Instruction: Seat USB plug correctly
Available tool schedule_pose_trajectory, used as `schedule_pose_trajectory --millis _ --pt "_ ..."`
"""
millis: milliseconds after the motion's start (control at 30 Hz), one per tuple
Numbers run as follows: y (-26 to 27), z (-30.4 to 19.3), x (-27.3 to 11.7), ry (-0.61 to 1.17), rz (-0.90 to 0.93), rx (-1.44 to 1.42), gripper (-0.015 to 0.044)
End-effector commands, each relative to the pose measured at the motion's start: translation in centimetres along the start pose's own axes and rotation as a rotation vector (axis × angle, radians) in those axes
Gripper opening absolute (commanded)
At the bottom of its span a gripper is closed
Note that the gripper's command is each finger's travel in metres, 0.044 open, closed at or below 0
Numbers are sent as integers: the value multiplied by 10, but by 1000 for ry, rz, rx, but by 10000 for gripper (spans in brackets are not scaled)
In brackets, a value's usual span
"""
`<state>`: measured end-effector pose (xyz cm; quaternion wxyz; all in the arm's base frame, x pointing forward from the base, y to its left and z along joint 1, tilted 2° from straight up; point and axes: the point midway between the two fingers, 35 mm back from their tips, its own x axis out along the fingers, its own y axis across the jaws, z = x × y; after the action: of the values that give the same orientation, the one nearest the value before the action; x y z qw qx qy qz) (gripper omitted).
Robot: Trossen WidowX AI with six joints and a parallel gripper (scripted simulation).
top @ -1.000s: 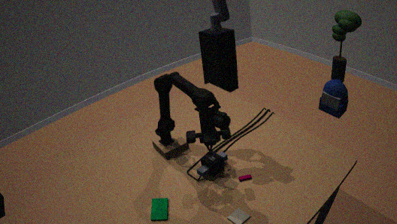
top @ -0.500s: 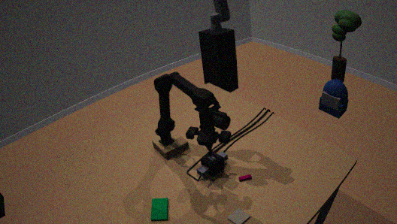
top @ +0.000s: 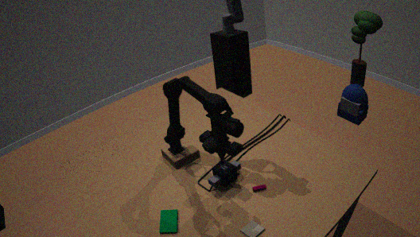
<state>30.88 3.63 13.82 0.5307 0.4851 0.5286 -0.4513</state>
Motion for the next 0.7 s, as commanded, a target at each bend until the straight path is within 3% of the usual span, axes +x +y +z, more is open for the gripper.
schedule_pose_trajectory --millis 0,667 --pt "0 0 0 0 0 77 0" --pt "0 -1 1 6 1 75 0"
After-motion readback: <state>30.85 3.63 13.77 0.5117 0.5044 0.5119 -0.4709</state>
